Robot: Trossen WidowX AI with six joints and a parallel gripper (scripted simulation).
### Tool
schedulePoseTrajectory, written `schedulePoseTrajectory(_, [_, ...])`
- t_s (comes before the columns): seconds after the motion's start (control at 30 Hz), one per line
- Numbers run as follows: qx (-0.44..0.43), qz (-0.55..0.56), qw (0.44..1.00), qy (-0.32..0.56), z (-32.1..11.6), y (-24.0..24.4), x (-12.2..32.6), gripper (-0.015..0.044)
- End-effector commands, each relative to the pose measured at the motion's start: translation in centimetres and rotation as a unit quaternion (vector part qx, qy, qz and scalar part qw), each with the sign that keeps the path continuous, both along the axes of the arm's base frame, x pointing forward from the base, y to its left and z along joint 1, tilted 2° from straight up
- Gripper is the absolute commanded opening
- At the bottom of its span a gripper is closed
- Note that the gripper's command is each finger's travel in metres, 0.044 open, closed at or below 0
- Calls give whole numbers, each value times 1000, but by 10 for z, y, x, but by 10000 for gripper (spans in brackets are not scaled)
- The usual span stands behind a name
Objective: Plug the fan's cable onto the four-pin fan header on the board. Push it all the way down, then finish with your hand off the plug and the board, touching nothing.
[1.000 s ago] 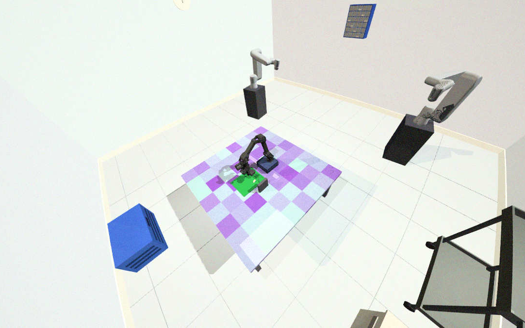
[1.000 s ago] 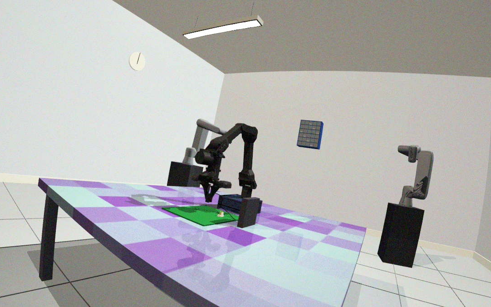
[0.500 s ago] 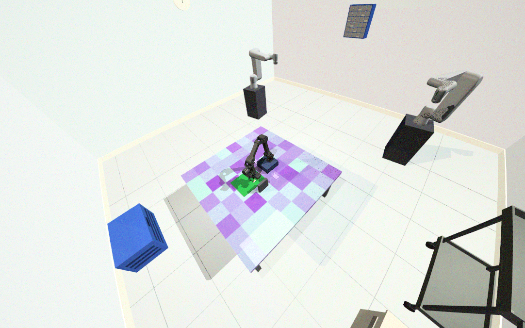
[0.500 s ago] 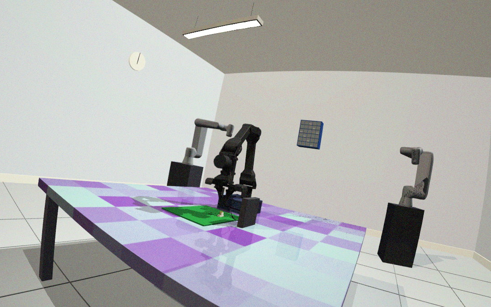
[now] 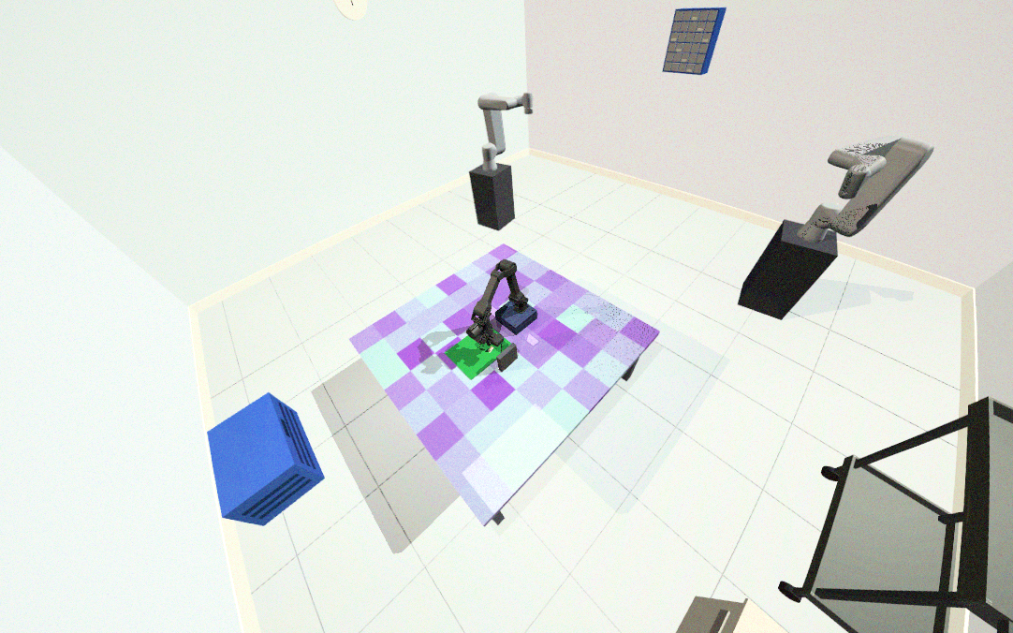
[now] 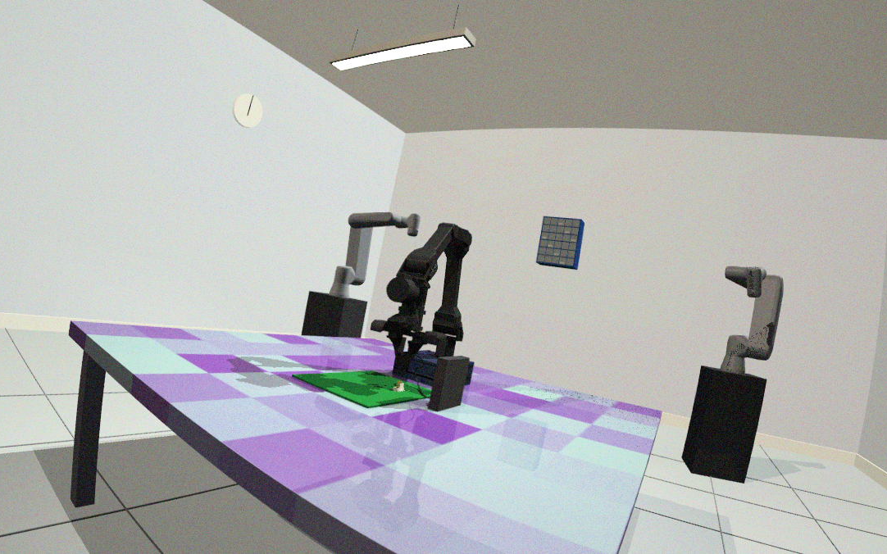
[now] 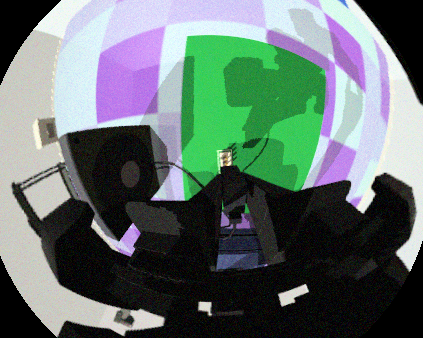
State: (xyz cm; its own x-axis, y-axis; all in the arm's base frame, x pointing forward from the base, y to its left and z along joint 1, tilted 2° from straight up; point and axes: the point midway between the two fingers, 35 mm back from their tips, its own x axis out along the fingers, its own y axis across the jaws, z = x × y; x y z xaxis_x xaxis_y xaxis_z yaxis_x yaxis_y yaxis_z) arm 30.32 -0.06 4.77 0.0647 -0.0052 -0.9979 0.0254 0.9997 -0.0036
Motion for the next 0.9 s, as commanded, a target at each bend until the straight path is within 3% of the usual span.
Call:
schedulePoseTrajectory(0.0, [-2, -2, 1000, 0, 1, -1, 2, 0])
schedulePoseTrajectory(0.87, [-2, -2, 1000, 0, -21, -2, 6, 0])
